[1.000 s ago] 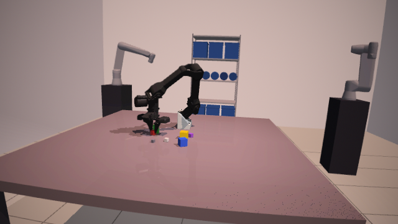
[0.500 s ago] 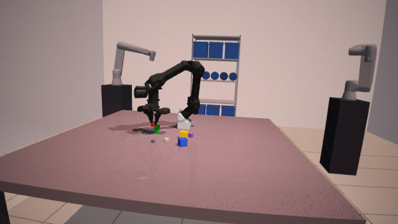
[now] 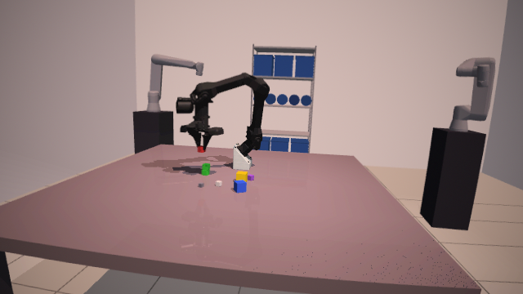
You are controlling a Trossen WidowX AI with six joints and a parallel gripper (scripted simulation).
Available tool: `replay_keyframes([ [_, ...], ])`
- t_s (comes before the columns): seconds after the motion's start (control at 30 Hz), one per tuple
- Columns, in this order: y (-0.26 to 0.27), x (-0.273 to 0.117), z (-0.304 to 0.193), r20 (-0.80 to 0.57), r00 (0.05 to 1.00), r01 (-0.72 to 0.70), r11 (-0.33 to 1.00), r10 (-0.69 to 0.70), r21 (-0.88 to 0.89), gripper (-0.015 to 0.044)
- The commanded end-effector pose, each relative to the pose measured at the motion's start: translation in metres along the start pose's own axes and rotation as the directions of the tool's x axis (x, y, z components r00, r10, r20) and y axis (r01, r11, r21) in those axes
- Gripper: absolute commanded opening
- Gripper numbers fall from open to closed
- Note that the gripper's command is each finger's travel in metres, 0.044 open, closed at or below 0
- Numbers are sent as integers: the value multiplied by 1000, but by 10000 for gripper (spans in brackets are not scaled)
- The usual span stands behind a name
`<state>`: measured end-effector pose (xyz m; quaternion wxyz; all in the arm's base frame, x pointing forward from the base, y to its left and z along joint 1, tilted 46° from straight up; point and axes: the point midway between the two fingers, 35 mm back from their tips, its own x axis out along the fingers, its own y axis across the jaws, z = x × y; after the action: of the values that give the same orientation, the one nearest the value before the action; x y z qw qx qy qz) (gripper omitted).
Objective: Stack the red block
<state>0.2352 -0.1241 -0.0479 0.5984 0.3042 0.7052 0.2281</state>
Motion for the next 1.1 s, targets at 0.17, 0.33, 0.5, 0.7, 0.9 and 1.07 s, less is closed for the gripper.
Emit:
replay_keyframes([
  [0.17,1,-6,-1,2,1000,7,1000,-7,-8,0],
  [0.33,0,-7,-20,1,1000,8,1000,-8,-7,0],
  [0.5,1,-6,-35,0,1000,8,1000,-8,-6,0],
  [0.7,1,10,-34,0,1000,7,1000,-7,-6,0],
  [0.9,1,31,-34,1,1000,6,1000,-6,-7,0],
  [1.07,1,38,-34,1,1000,6,1000,-6,-7,0],
])
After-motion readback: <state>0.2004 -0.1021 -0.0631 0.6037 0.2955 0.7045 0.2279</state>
